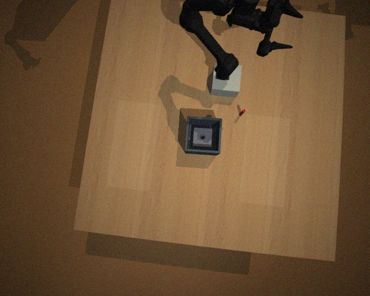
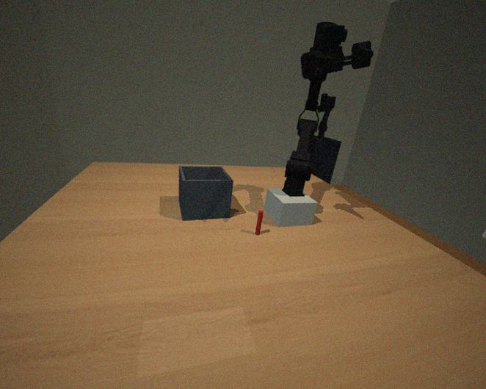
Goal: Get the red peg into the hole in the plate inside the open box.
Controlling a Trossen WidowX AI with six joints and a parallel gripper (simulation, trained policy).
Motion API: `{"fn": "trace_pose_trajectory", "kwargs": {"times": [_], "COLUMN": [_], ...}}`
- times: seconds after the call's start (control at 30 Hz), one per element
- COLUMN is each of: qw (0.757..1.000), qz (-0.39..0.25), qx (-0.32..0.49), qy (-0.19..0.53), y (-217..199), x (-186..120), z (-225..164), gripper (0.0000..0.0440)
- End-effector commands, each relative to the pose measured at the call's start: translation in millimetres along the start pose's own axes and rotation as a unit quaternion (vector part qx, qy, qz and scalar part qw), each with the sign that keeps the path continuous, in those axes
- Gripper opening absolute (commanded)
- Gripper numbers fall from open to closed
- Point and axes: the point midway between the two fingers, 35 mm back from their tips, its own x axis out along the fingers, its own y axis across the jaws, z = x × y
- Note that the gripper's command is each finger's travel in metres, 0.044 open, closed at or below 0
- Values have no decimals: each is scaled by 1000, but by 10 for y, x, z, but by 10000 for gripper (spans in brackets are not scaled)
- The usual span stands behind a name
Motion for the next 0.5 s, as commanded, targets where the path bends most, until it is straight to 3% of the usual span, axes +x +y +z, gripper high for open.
{"fn": "trace_pose_trajectory", "kwargs": {"times": [0.0,0.23,0.47], "qw": [997,980,949], "qz": [-44,-118,-190], "qx": [59,153,248], "qy": [19,37,47], "y": [-199,-522,-850], "x": [114,230,309], "z": [-69,-168,-288], "gripper": [440,440,440]}}
